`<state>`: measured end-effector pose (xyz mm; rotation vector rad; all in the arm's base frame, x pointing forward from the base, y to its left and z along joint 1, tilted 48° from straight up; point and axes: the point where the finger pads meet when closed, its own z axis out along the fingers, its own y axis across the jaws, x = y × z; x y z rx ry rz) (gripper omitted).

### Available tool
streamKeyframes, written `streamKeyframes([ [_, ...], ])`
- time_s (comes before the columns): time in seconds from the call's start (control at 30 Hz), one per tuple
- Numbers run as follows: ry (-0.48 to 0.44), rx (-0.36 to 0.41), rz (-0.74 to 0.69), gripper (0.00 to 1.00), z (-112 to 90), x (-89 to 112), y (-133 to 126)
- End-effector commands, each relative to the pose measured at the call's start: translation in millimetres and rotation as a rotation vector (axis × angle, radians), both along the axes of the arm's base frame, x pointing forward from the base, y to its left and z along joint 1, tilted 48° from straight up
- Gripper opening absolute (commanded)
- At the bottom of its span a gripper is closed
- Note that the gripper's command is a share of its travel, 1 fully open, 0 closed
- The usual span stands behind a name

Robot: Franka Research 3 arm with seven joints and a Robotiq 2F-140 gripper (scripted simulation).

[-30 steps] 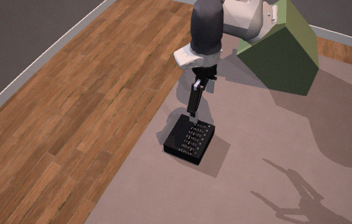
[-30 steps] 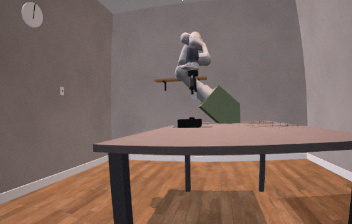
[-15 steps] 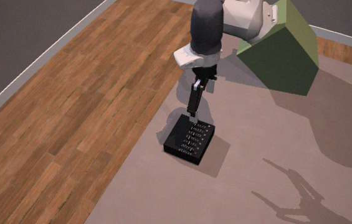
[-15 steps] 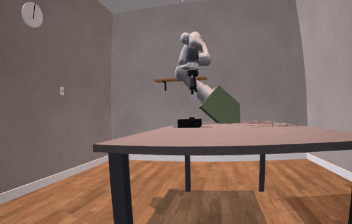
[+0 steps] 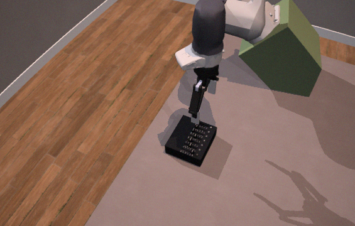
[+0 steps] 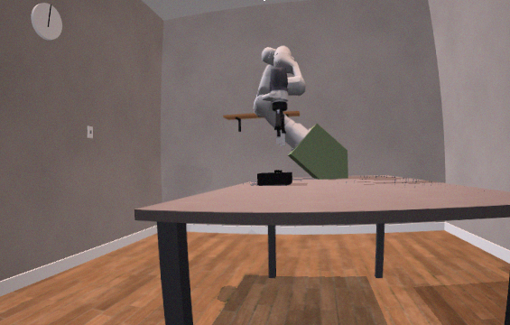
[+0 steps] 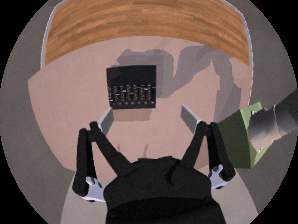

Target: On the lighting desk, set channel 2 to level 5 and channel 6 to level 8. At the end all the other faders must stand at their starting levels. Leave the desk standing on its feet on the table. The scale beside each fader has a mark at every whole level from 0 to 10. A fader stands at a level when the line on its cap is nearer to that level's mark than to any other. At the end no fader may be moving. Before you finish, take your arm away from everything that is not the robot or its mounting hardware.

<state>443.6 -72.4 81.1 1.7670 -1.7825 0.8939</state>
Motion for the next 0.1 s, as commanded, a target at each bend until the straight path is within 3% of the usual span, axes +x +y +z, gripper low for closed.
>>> streamKeyframes([
  [0.0,-0.003,0.000,-0.005,1.00,0.5,-0.2,0.4],
  [0.07,-0.003,0.000,-0.005,1.00,0.5,-0.2,0.4],
])
